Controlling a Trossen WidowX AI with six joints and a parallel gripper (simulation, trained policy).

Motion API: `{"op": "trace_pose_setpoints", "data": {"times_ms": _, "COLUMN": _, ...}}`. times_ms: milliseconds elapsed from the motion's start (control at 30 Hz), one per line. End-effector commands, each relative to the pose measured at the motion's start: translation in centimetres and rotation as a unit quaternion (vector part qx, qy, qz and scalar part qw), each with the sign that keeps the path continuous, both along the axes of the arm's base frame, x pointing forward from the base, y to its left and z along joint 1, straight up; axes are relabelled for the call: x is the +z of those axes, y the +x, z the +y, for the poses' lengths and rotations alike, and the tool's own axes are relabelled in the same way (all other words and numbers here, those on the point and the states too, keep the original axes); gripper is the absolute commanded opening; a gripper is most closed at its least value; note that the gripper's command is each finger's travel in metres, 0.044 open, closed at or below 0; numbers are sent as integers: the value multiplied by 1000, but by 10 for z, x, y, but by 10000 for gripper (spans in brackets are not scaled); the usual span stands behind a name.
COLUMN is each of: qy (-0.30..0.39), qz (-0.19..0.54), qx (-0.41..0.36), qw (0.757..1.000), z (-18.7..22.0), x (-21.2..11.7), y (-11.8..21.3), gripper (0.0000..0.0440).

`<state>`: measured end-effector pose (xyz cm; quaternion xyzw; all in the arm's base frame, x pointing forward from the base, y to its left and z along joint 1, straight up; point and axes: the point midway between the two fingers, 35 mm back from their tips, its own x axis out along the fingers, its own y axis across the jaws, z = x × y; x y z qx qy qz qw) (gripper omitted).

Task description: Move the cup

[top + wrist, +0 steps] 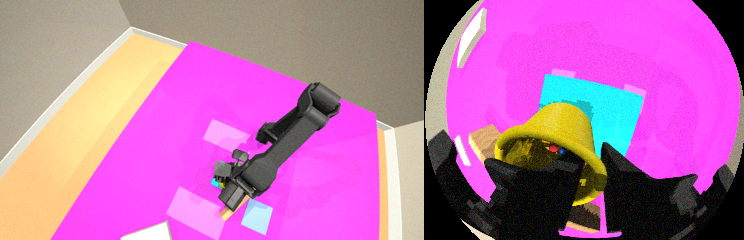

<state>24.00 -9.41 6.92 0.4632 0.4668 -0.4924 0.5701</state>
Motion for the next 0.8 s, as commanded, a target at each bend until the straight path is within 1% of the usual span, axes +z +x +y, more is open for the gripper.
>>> {"op": "trace_pose_setpoints", "data": {"times_ms": 0, "qy": -4, "qz": -7, "qx": -5, "qw": 1000, "z": -3, "x": -2, "y": -2, "gripper": 90}}
{"op": "trace_pose_setpoints", "data": {"times_ms": 100, "qy": -7, "qz": -28, "qx": -9, "qw": 1000, "z": -5, "x": 3, "y": 2, "gripper": 159}}
{"op": "trace_pose_setpoints", "data": {"times_ms": 133, "qy": -7, "qz": -34, "qx": -10, "qw": 999, "z": -6, "x": 4, "y": 3, "gripper": 165}}
{"op": "trace_pose_setpoints", "data": {"times_ms": 200, "qy": -8, "qz": -45, "qx": -10, "qw": 999, "z": -7, "x": 8, "y": 4, "gripper": 164}}
{"op": "trace_pose_setpoints", "data": {"times_ms": 500, "qy": -4, "qz": -74, "qx": -11, "qw": 997, "z": -5, "x": 19, "y": -2, "gripper": 185}}
{"op": "trace_pose_setpoints", "data": {"times_ms": 633, "qy": -4, "qz": -85, "qx": -13, "qw": 996, "z": -5, "x": 24, "y": -5, "gripper": 201}}
{"op": "trace_pose_setpoints", "data": {"times_ms": 767, "qy": -4, "qz": -97, "qx": -16, "qw": 995, "z": -5, "x": 31, "y": -8, "gripper": 226}}
